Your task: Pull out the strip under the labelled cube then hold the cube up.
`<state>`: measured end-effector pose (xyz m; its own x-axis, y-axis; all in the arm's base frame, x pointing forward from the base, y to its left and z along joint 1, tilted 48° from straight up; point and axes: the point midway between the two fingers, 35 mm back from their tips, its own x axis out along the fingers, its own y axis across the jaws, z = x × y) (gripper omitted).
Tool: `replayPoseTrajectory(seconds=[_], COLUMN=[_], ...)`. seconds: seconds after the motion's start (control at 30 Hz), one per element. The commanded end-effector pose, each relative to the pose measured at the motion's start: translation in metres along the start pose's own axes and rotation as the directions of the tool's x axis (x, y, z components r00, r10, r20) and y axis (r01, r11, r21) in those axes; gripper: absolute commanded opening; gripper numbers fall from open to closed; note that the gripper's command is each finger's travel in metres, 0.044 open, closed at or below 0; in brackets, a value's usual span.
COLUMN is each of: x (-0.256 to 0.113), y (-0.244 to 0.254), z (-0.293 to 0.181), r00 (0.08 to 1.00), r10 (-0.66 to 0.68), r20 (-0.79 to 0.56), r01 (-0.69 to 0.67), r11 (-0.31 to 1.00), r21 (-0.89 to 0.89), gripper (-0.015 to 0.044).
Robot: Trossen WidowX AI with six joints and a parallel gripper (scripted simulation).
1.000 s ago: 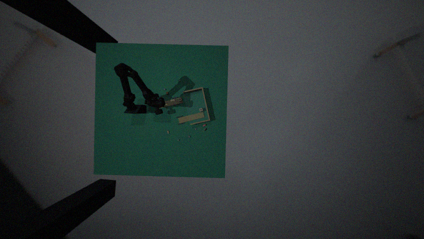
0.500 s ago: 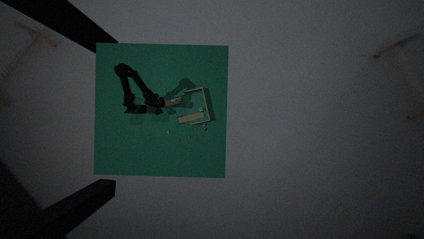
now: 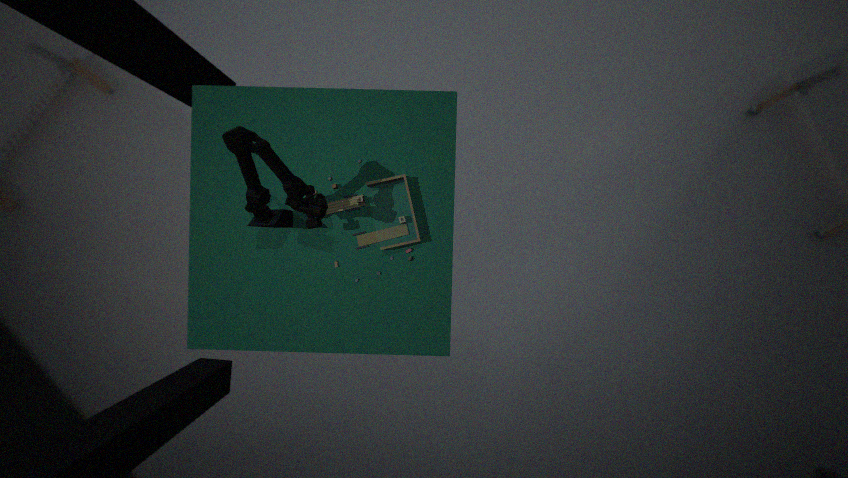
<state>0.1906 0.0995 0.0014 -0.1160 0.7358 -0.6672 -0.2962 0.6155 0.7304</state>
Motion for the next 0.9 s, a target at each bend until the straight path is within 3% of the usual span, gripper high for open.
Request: replayPoseTrajectory(seconds=[0.0, 0.43, 0.87], x=[-0.002, -0.007, -0.012], y=[0.001, 0.001, 0.002], z=[0.017, 0.062, 0.108], r00=[1.000, 1.000, 1.000], r10=[-0.007, -0.007, -0.007], r20=[0.004, 0.006, 0.007], r01=[0.006, 0.006, 0.006], r11=[0.999, 0.998, 0.999], r21=[0.049, 0.055, 0.053], gripper=[0.0105, 0.0440, 0.0440])
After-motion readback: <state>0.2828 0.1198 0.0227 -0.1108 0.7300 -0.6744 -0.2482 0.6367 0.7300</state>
